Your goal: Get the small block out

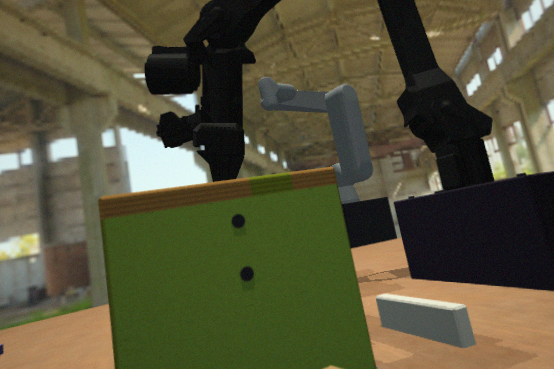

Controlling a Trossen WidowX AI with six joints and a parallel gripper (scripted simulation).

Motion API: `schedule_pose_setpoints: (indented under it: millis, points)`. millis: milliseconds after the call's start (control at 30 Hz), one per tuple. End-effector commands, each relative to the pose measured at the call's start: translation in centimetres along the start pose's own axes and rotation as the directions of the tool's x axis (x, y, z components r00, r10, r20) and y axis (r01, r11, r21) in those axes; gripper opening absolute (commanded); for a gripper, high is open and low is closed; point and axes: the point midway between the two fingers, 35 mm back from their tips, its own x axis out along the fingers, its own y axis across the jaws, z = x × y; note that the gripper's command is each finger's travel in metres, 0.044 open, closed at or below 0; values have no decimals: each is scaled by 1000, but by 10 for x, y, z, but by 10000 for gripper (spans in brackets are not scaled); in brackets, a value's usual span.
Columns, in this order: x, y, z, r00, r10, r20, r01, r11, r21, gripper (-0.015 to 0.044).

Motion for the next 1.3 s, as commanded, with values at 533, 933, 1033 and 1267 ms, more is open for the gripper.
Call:
schedule_pose_setpoints:
  millis: [533,933,1033,1267]
  points:
    - [-11,-28,-9,969,184,163,-70,-428,901,285]
    - [-14,-39,-13,947,228,227,136,-923,359,285]
    - [-14,-40,-14,945,231,231,155,-940,304,285]
    - [-14,-40,-14,945,231,231,155,-940,304,285]
